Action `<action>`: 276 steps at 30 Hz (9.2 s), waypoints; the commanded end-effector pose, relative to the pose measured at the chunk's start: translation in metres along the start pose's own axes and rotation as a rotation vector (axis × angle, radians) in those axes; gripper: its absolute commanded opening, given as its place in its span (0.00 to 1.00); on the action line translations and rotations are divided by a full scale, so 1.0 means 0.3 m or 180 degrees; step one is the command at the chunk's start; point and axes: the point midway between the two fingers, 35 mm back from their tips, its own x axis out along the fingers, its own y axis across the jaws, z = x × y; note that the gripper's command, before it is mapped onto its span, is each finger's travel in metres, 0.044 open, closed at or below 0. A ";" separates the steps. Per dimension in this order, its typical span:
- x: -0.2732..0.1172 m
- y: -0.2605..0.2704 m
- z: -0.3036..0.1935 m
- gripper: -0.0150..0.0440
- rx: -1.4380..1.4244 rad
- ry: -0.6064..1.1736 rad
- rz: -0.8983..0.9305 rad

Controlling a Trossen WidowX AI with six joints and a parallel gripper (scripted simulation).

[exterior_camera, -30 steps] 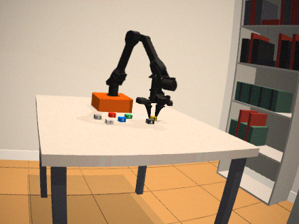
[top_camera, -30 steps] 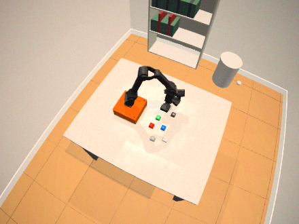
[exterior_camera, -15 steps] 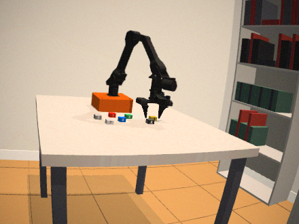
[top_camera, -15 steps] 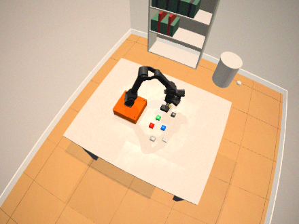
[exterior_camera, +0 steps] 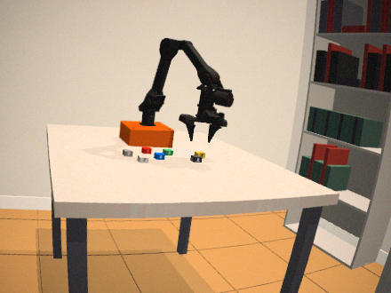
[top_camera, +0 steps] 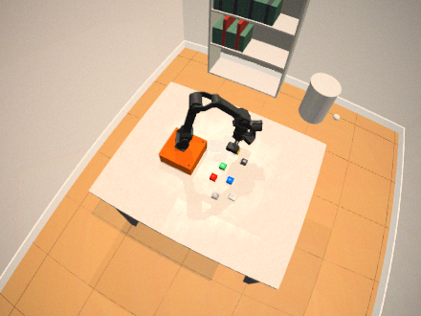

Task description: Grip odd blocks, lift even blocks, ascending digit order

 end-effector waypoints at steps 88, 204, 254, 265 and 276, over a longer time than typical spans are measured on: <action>0.161 -0.883 0.363 0.71 0.0020 -0.0092 -0.0039; 0.171 -1.015 0.065 0.89 0.0019 -0.0066 -0.0051; 0.121 -1.014 0.065 0.46 0.0019 -0.0067 -0.0051; 0.168 -1.015 0.065 0.46 0.0019 -0.0066 -0.0051; 0.171 -1.015 0.065 0.46 0.0019 -0.0066 -0.0051</action>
